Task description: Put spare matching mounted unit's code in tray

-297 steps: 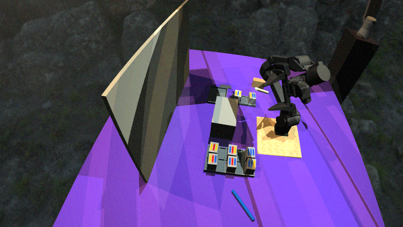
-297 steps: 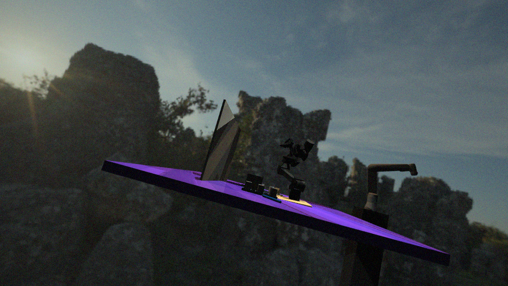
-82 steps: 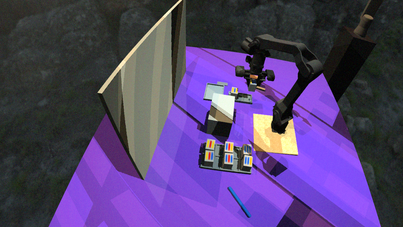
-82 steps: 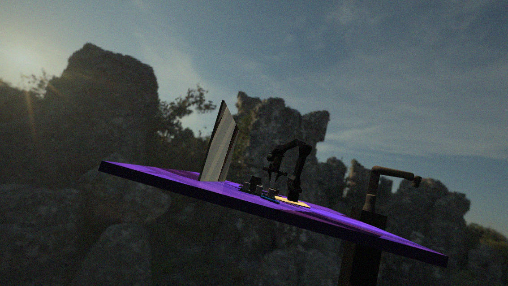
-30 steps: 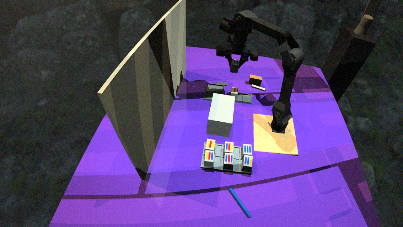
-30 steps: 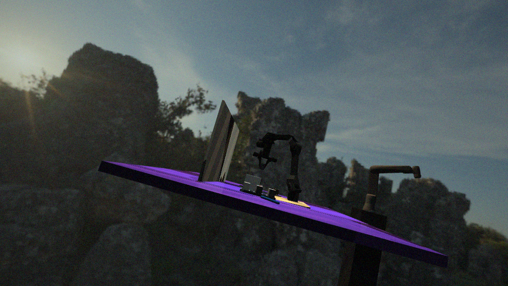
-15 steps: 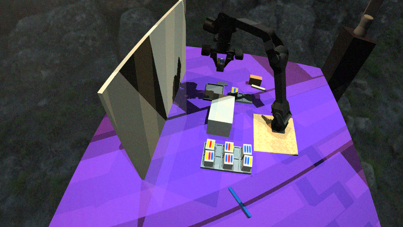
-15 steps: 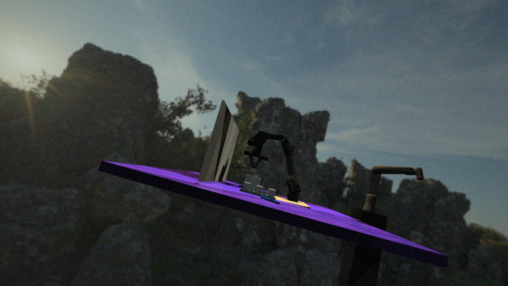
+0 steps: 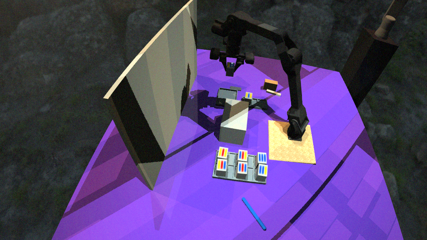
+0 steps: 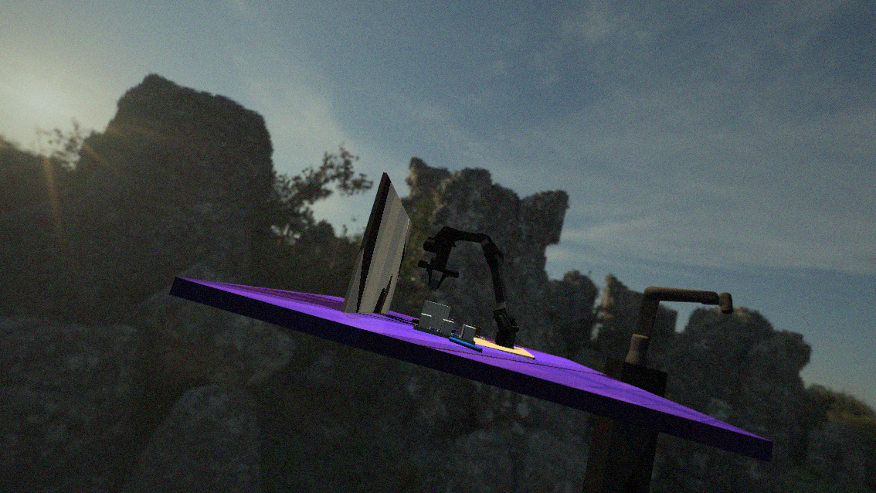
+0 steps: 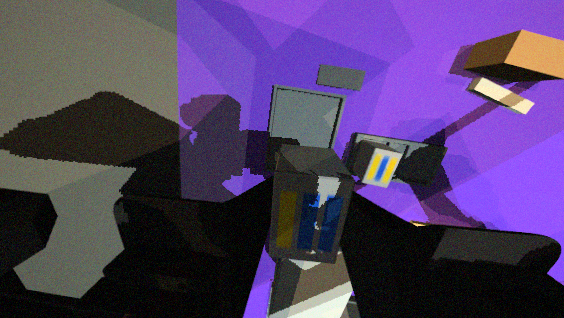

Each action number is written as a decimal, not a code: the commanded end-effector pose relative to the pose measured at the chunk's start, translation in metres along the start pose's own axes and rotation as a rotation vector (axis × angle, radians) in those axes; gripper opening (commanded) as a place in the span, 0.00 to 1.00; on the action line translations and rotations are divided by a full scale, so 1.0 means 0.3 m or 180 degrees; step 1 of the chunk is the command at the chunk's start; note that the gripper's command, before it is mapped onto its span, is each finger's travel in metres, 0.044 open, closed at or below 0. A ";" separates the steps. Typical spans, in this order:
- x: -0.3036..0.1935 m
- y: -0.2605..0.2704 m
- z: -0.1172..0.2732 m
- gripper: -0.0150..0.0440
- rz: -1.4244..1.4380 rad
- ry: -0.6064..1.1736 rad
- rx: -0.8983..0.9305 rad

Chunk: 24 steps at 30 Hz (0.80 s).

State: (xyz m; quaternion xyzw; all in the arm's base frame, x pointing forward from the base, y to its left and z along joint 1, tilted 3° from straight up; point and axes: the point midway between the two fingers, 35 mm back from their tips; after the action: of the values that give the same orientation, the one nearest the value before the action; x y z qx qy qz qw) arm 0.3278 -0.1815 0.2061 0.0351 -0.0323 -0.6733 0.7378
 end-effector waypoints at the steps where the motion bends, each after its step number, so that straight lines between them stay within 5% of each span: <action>1: 0.002 0.001 -0.010 0.25 -0.0019 -0.0006 -0.0012; 24: 0.009 0.009 -0.063 0.25 -0.0018 -0.0002 -0.0019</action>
State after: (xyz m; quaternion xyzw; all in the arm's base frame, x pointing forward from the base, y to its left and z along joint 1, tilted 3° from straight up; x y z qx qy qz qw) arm 0.3325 -0.1832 0.1904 0.0349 -0.0314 -0.6733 0.7379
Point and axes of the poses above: the point midway between the two fingers, 35 mm back from their tips, its own z axis back along the fingers, its own y axis across the jaws, x = y × z
